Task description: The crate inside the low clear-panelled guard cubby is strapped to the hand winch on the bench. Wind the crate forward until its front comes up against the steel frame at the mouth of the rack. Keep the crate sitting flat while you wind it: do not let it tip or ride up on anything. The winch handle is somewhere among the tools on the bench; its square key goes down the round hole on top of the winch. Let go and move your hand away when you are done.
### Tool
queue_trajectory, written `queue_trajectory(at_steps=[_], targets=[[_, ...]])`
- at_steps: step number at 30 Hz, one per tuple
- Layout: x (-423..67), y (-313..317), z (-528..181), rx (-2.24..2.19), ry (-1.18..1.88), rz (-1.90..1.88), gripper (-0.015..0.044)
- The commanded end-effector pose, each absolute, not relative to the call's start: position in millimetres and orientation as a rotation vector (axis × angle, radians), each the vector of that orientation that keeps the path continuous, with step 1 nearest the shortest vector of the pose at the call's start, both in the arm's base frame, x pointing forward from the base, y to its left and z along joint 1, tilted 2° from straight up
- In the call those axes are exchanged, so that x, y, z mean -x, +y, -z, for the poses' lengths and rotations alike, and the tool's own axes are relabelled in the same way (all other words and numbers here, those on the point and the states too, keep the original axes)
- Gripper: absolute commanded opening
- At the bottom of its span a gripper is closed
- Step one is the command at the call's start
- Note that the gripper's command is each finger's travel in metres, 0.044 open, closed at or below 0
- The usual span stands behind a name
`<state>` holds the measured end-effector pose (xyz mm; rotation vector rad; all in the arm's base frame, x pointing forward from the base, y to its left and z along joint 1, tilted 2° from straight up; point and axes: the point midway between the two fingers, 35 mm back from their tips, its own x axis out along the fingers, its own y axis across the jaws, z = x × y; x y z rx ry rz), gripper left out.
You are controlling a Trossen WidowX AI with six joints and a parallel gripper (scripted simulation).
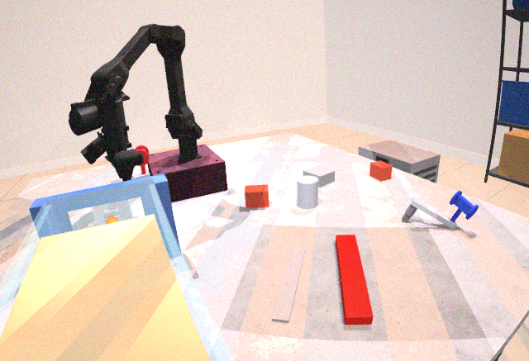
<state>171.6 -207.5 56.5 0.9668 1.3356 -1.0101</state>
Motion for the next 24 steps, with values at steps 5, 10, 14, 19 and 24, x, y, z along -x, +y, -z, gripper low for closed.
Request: queue_trajectory(at_steps=[5,10,14,19,24], targets=[[-176.2,-206.7,-55.1,-1.047,1.302,1.075,0.0000],[-178.8,-206.5,-54.9,-1.094,1.279,1.115,0.0000],[-179.9,-206.5,-54.1,-1.111,1.270,1.130,0.0000],[-180.2,-206.5,-51.9,-1.111,1.269,1.132,0.0000],[-180.2,-206.7,-49.8,-1.109,1.269,1.132,0.0000]])
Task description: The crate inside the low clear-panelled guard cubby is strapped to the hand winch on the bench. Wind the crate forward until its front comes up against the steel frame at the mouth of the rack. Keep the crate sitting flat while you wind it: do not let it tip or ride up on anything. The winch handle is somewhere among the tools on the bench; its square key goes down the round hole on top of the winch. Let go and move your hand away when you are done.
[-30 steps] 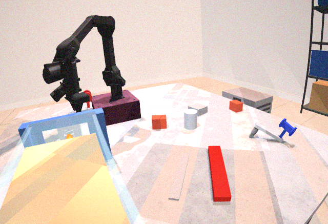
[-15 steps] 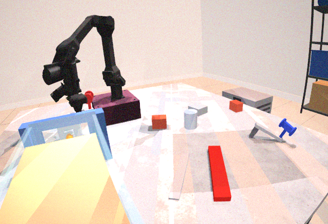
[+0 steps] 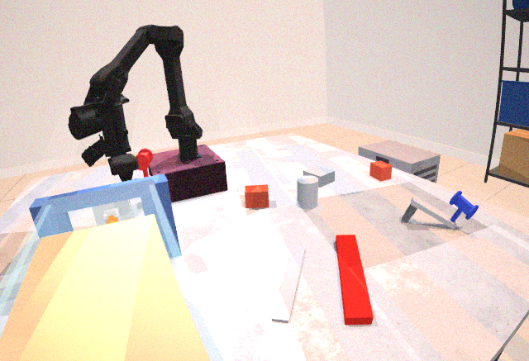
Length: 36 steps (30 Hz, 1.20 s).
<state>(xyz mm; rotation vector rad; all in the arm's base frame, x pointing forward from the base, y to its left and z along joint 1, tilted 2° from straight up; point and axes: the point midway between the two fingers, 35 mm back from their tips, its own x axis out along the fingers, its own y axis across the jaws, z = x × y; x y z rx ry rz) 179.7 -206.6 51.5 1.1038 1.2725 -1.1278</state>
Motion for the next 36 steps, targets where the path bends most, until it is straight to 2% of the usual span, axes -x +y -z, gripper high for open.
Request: queue_trajectory(at_steps=[1,36], targets=[[-180.1,-206.7,-49.6,-1.106,1.270,1.129,0.0000],[-181.8,-205.8,-41.8,-1.144,1.251,1.162,0.0000]])
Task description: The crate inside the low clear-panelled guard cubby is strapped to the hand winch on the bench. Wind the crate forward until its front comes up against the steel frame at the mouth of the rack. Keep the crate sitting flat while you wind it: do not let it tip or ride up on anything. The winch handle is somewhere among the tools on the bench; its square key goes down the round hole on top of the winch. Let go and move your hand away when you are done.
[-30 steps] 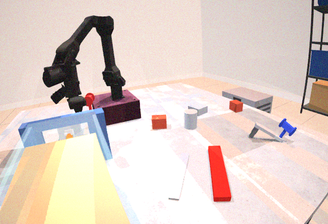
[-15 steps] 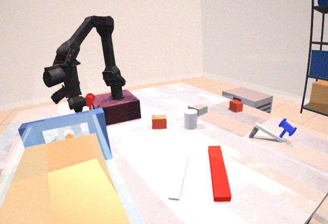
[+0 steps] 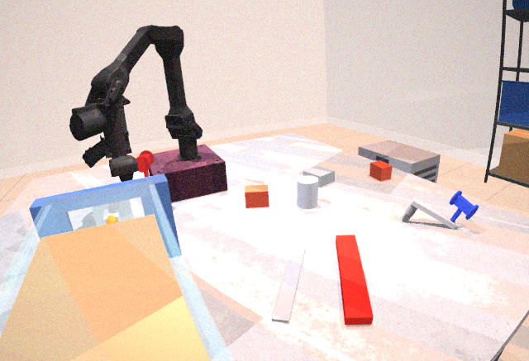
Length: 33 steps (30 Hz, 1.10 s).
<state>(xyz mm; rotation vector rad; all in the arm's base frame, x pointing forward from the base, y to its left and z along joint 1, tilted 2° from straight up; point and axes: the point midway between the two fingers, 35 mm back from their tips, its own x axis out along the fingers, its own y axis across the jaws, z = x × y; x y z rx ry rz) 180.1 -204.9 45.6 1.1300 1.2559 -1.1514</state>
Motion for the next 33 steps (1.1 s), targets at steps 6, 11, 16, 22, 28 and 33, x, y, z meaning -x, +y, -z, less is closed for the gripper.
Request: queue_trajectory(at_steps=[6,11,16,22,28,33], targets=[[-178.6,-206.1,-41.4,-1.088,1.280,1.114,0.0000],[-178.4,-206.0,-41.1,-1.085,1.281,1.112,0.0000],[-176.4,-206.1,-40.7,-1.050,1.299,1.081,0.0000],[-176.5,-206.1,-40.6,-1.048,1.300,1.079,0.0000],[-178.4,-205.7,-40.6,-1.082,1.283,1.108,0.0000],[-178.4,-205.7,-40.6,-1.082,1.283,1.108,0.0000]])
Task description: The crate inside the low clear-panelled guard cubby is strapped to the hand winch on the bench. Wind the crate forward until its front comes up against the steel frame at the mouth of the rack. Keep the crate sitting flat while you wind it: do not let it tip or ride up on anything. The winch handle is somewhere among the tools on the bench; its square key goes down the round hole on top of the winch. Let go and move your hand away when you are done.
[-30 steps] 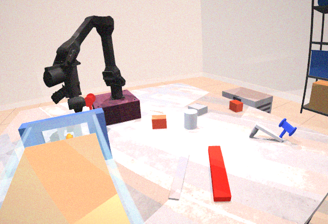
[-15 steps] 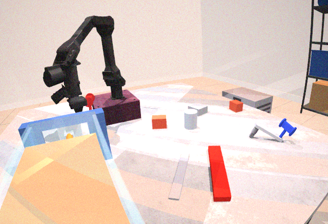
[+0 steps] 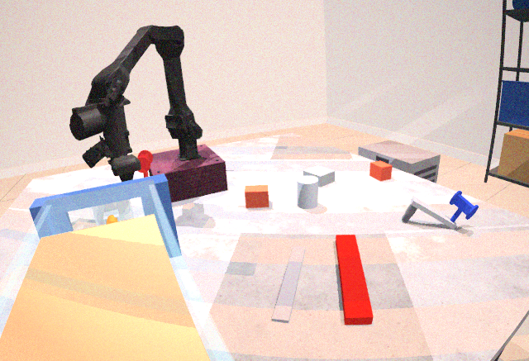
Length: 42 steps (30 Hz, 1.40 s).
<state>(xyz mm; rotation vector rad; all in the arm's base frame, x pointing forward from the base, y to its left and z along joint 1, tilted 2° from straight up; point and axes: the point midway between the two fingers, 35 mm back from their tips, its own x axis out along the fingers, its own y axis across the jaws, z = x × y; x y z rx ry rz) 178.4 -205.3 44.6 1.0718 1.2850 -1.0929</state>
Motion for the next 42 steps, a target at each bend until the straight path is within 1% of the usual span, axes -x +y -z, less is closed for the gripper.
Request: queue_trajectory(at_steps=[1,42], targets=[[-178.4,-205.7,-40.6,-1.082,1.283,1.108,0.0000],[-180.7,-205.6,-41.2,-1.123,1.262,1.144,0.0000]])
